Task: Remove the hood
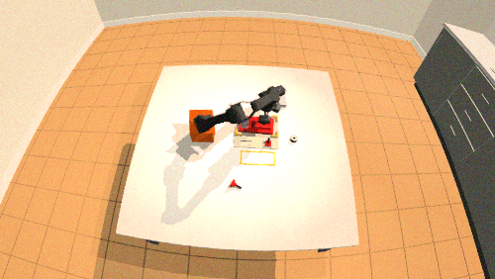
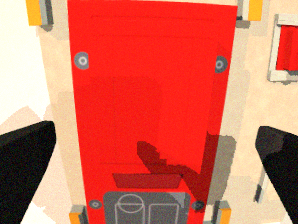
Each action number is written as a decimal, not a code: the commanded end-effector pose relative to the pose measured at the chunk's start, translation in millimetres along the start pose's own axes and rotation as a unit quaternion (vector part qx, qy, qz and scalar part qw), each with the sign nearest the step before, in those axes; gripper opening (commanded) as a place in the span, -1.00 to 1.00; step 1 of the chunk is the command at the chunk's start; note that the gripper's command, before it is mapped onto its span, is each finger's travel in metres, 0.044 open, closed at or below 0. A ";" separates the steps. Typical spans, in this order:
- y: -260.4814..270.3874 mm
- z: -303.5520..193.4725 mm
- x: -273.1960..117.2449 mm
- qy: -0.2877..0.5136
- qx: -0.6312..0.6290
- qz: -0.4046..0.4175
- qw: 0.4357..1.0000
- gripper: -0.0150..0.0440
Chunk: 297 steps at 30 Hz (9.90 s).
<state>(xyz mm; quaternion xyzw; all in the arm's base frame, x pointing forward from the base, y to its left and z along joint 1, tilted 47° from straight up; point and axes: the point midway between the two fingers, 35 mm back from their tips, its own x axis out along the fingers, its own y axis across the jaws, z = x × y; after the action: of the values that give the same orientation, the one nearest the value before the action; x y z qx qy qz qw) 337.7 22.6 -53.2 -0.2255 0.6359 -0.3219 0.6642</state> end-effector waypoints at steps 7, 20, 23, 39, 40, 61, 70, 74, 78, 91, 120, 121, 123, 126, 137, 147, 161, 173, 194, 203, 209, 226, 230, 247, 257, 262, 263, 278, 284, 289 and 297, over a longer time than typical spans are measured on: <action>0.2 -1.3 8.9 0.000 -0.004 -0.003 1.000 1.00; 0.9 -1.6 19.5 0.000 -0.004 -0.003 1.000 1.00; 1.1 -1.7 21.9 0.000 -0.004 -0.003 1.000 1.00; 1.7 -2.2 34.7 0.000 -0.004 -0.004 1.000 1.00; 1.7 -2.3 35.4 0.000 -0.004 -0.004 1.000 1.00; 1.7 -2.1 44.5 0.000 -0.004 -0.004 1.000 1.00; 1.6 -2.1 48.9 0.000 -0.004 -0.004 1.000 1.00; 1.6 -2.2 50.9 0.000 -0.004 -0.004 1.000 1.00; 1.5 -2.2 52.9 0.000 -0.004 -0.004 1.000 1.00; 1.8 -1.8 52.5 0.001 -0.001 -0.002 1.000 0.57; 2.4 -1.6 37.4 0.001 -0.001 -0.002 1.000 -0.49; 2.4 -1.7 36.7 0.001 -0.001 -0.002 1.000 -0.49; 2.5 -1.7 35.4 0.001 -0.001 -0.002 1.000 -0.49; 2.5 -1.7 33.5 0.001 -0.002 -0.001 1.000 -0.49; 2.6 -1.9 26.2 0.001 -0.002 -0.001 1.000 -0.49; 3.4 -1.6 -11.2 0.001 -0.002 0.000 1.000 -0.49; -37.6 6.0 -18.3 0.002 -0.008 0.002 1.000 -0.49; -97.5 10.0 -21.2 0.002 -0.007 0.005 1.000 -0.49; -194.9 -8.5 -22.2 0.002 -0.004 -0.002 1.000 -0.49; -209.3 -14.0 -20.8 0.002 -0.003 -0.005 1.000 -0.49; -209.1 -13.5 -16.1 0.002 -0.003 -0.005 1.000 -0.49; -208.6 -12.3 -2.2 0.002 -0.003 -0.004 1.000 -0.49; -208.6 -12.1 1.0 0.002 -0.003 -0.004 1.000 -0.49; -208.6 -11.8 15.0 0.002 -0.003 -0.004 1.000 -0.49; -208.9 -11.9 23.1 0.002 -0.003 -0.004 1.000 -0.49; -209.1 -12.0 27.1 0.002 -0.003 -0.005 1.000 -0.49; -209.1 -12.1 27.9 0.002 -0.003 -0.005 1.000 -0.49; -209.8 -12.9 40.0 0.002 -0.003 -0.006 1.000 -0.49; -210.2 -13.4 44.7 0.002 -0.003 -0.006 1.000 -0.49; -210.6 -13.8 48.7 0.002 -0.003 -0.006 1.000 -0.49; -211.2 -14.7 54.8 0.002 -0.003 -0.007 1.000 -0.49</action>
<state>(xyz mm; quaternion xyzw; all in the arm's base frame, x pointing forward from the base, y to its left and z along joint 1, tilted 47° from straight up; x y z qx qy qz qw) 294.0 -160.0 59.6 -0.2301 0.6341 -0.3284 0.6612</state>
